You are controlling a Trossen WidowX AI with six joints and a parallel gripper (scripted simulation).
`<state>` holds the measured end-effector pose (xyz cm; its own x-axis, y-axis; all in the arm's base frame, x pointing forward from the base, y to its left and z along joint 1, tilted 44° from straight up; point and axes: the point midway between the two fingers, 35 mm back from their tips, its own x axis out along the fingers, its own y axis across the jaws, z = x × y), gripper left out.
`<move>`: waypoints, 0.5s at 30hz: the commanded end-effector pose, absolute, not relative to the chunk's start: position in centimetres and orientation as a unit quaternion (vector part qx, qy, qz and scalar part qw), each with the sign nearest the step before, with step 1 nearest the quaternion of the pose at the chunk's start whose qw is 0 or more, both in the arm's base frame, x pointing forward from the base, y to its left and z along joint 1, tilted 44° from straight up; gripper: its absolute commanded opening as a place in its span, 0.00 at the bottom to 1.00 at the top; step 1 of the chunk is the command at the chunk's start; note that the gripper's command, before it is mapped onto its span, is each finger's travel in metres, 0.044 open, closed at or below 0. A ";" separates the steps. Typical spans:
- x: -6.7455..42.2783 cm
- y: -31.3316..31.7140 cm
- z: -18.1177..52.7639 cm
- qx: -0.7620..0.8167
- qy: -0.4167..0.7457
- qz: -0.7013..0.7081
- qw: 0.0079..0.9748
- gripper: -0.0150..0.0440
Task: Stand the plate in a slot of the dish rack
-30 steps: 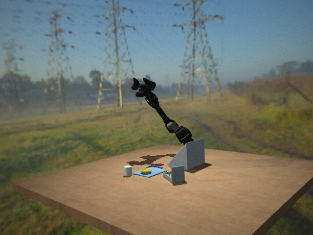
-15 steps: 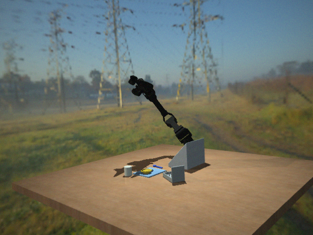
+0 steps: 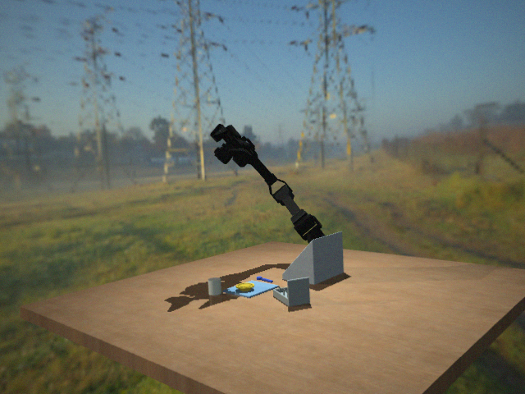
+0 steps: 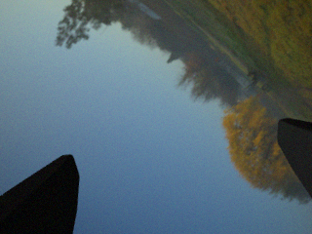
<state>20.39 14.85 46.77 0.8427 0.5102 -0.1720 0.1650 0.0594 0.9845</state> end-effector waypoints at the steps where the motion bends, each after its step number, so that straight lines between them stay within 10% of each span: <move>1: 22.5 15.2 44.6 0.638 0.251 0.090 0.722 0.93; 15: 28.4 15.1 37.2 0.481 0.269 -0.014 0.834 0.93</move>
